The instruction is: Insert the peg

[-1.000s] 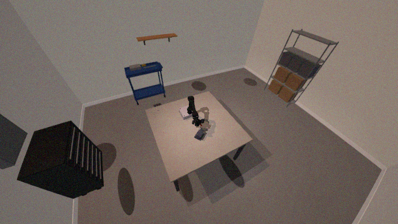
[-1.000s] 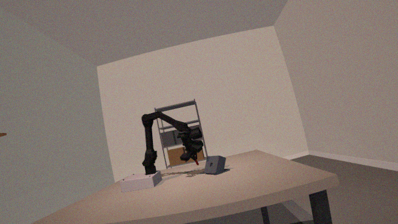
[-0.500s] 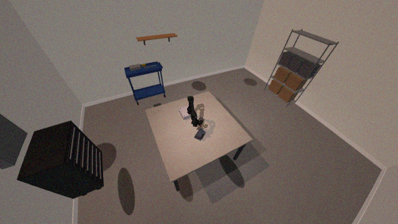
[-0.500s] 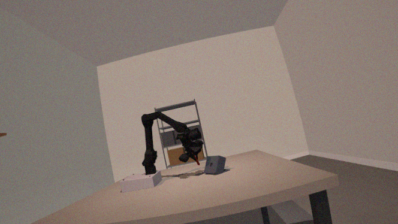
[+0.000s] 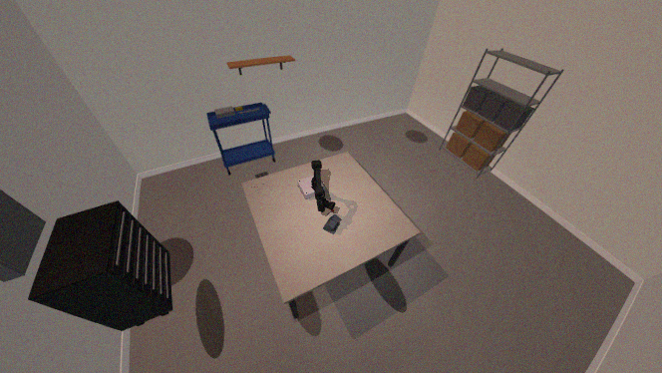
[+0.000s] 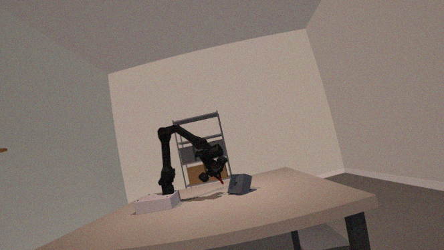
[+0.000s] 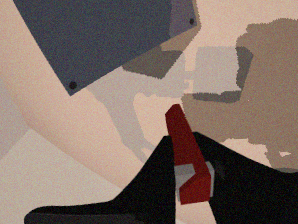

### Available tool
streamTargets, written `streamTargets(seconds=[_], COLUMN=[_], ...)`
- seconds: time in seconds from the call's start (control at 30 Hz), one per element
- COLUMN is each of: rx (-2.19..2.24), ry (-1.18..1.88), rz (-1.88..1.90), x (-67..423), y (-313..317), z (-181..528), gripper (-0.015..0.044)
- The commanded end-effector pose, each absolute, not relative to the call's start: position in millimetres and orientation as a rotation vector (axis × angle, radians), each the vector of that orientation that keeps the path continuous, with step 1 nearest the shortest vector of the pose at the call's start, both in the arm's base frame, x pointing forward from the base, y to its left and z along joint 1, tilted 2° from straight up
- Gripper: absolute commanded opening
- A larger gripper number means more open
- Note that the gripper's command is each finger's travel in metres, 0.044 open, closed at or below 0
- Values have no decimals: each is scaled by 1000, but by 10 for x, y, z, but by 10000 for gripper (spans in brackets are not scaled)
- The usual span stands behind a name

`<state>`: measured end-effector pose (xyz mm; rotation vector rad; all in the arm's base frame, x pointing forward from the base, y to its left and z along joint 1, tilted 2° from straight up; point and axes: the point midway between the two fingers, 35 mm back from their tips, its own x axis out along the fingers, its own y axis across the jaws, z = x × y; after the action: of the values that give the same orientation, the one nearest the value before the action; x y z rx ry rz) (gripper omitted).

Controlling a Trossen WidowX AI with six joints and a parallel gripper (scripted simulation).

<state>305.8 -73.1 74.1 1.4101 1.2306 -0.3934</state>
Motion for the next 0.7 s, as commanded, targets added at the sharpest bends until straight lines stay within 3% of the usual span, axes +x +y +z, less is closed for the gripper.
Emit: streamTargets(seconds=[0.0, 0.67], rx=[1474, 1740], ry=[1215, 1121], rz=[-416, -510], x=[3055, 3021], y=[-777, -1001], z=[729, 741], gripper=[0, 0])
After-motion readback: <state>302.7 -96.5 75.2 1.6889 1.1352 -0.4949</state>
